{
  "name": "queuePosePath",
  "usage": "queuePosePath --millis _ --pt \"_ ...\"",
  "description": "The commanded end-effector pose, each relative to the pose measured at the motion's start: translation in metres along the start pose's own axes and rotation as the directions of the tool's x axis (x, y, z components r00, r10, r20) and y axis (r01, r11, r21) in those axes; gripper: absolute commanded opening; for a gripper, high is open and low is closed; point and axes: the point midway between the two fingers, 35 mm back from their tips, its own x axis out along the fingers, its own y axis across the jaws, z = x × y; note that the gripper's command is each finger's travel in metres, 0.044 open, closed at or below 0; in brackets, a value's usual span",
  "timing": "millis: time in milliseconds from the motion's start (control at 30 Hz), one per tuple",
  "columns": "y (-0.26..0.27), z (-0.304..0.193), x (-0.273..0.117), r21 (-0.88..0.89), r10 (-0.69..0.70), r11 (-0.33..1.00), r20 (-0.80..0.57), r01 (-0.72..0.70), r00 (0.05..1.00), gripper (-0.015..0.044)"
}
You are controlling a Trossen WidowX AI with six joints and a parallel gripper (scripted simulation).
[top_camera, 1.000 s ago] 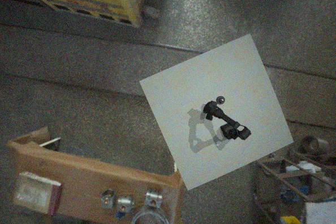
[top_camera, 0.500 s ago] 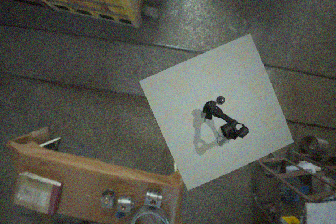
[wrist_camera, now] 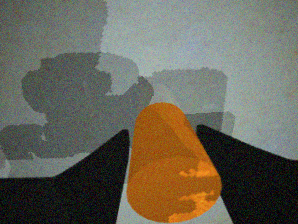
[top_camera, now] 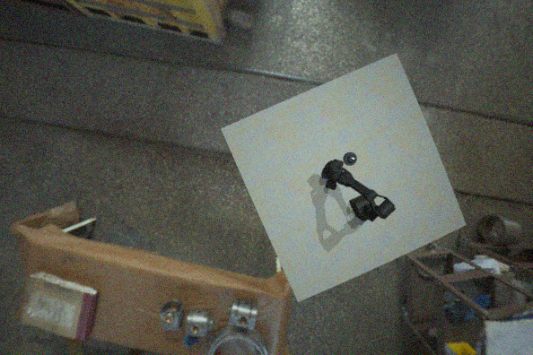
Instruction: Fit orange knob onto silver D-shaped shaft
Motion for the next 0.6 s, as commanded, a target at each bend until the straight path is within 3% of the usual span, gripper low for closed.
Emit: queuePosePath --millis 0,133,400,567 --pt "0.0 0.0 0.0 0.0 0.0 1.0 -0.001 0.0 1.0 0.024" --pt "0.0 0.0 0.0 0.0 0.0 1.0 -0.001 0.0 1.0 0.024" --pt "-0.001 0.0 -0.081 -0.005 0.004 1.0 0.003 -0.004 1.0 0.044" --pt "-0.001 0.0 -0.081 -0.005 0.004 1.0 0.003 -0.004 1.0 0.044"
